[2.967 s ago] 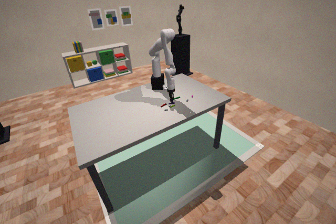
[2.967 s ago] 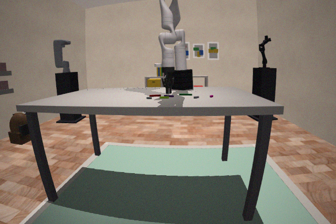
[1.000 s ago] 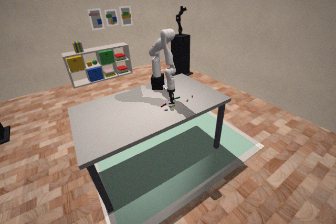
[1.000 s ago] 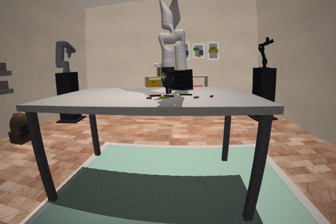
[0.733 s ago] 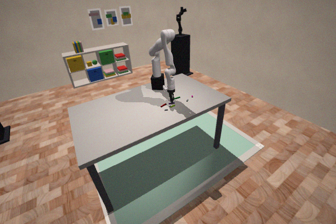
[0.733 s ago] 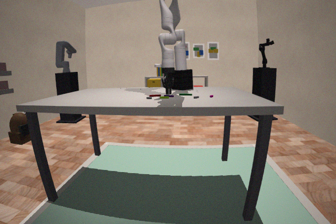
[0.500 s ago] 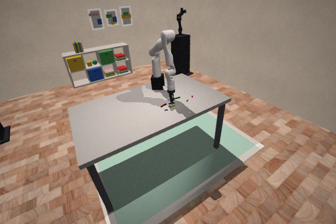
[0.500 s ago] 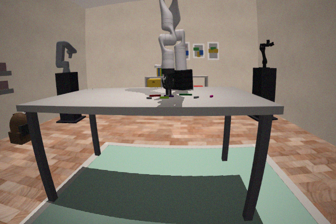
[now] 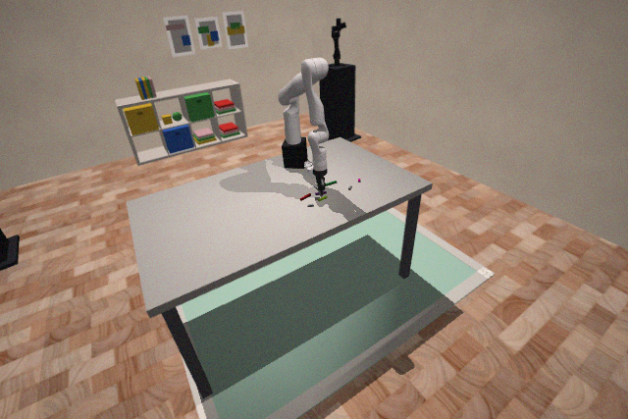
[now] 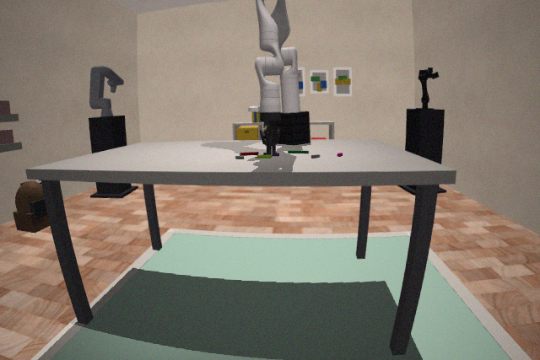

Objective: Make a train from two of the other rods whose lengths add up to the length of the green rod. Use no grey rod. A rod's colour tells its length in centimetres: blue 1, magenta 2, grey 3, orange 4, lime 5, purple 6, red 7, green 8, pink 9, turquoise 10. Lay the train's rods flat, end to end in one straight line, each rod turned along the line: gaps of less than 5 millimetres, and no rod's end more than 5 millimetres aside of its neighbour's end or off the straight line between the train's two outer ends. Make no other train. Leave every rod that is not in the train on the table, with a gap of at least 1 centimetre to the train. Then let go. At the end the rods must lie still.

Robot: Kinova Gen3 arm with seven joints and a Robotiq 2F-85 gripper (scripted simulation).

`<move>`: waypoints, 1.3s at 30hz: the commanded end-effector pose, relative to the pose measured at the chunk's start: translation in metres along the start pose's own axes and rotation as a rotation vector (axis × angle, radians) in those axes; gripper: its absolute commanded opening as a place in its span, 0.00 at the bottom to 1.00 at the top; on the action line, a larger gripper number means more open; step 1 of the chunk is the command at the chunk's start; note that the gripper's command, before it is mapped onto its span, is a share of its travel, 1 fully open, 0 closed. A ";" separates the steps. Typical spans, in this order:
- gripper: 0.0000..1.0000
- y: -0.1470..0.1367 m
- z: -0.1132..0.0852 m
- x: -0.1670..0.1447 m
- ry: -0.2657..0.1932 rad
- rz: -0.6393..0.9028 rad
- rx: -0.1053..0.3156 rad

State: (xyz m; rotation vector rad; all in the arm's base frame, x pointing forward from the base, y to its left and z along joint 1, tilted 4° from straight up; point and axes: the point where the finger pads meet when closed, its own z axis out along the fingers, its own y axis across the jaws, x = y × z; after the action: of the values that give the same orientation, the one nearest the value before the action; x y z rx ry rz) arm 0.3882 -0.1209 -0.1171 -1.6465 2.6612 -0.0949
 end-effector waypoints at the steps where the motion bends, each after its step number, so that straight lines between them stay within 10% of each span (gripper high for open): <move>1: 0.24 0.000 0.000 0.000 0.000 0.000 0.001; 33: 0.24 0.000 0.000 0.000 0.000 0.000 0.001; 34: 0.05 0.000 0.000 0.000 0.000 0.000 0.001; 39: 0.05 0.000 0.000 0.000 0.000 0.000 0.001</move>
State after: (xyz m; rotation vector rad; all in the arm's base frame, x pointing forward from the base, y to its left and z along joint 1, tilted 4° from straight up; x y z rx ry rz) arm 0.3880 -0.1208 -0.1174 -1.6468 2.6615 -0.0942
